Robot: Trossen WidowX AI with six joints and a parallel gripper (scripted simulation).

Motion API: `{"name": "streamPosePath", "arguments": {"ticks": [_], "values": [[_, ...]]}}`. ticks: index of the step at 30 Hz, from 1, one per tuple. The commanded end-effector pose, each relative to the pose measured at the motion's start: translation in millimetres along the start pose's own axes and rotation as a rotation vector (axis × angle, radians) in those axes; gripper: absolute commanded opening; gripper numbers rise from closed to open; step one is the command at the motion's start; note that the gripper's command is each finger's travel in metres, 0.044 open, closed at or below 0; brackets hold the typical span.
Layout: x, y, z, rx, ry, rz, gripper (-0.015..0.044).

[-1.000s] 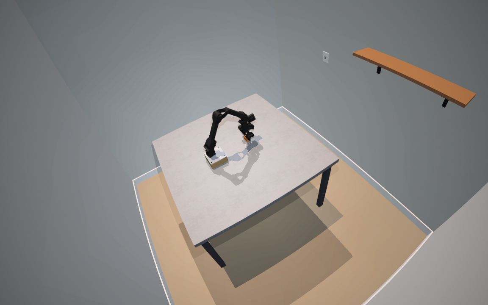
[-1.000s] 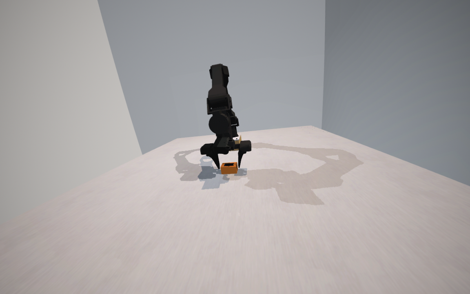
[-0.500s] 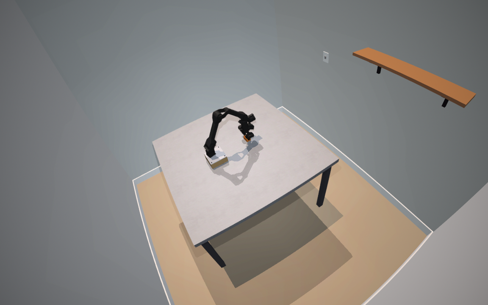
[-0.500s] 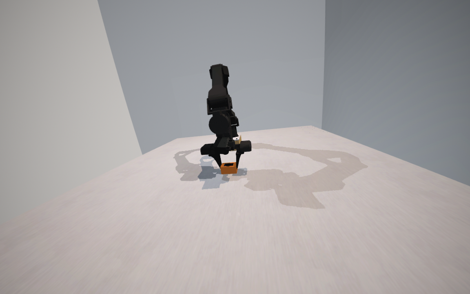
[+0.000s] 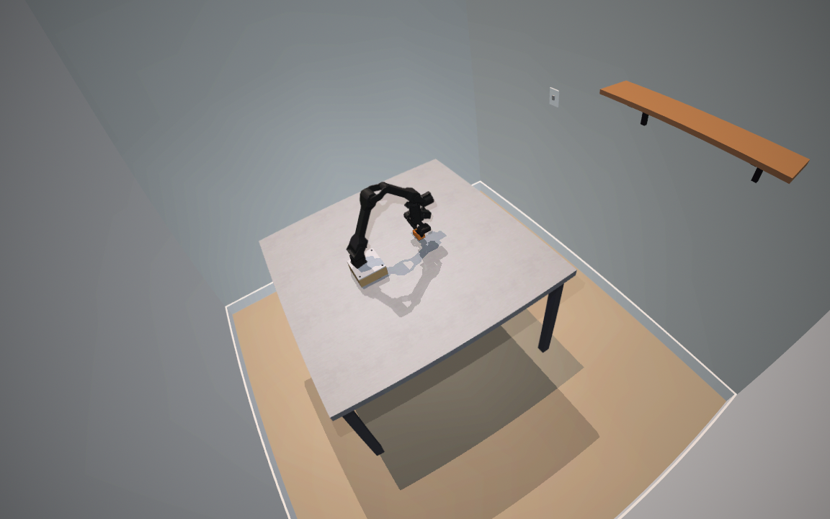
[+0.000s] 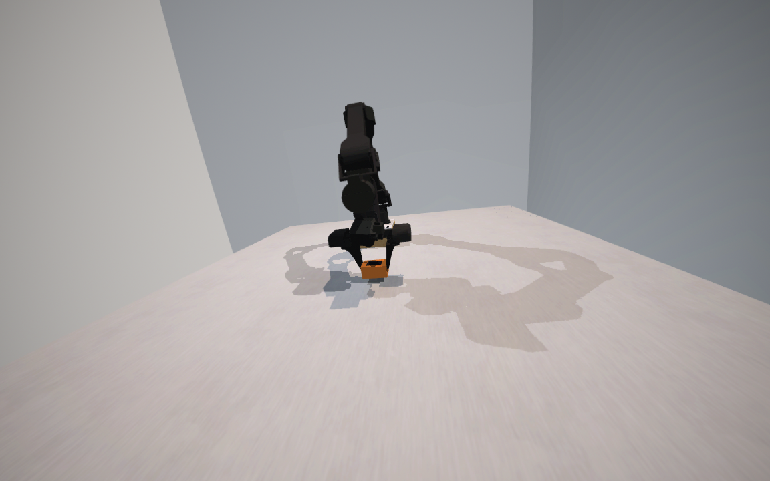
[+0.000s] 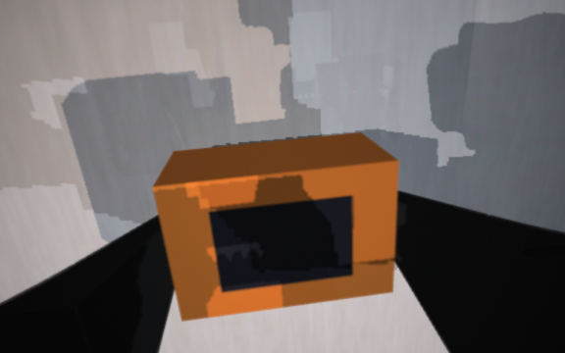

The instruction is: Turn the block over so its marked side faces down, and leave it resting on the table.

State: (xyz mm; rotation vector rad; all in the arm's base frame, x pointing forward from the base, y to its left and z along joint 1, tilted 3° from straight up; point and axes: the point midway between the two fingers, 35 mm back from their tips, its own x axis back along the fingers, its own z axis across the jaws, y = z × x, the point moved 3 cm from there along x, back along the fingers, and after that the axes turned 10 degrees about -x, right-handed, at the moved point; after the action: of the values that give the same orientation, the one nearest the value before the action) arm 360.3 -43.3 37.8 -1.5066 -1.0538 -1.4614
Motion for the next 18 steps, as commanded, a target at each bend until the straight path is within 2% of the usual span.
{"name": "streamPosePath", "arguments": {"ticks": [1,5,18], "values": [[14.3,3.3,0.9,0.002,0.006,-0.017,0.0],[13.7,3.3,0.9,0.002,0.008,-0.027,0.0],[4.5,0.2,1.3,0.005,0.042,-0.221,0.0]]}}
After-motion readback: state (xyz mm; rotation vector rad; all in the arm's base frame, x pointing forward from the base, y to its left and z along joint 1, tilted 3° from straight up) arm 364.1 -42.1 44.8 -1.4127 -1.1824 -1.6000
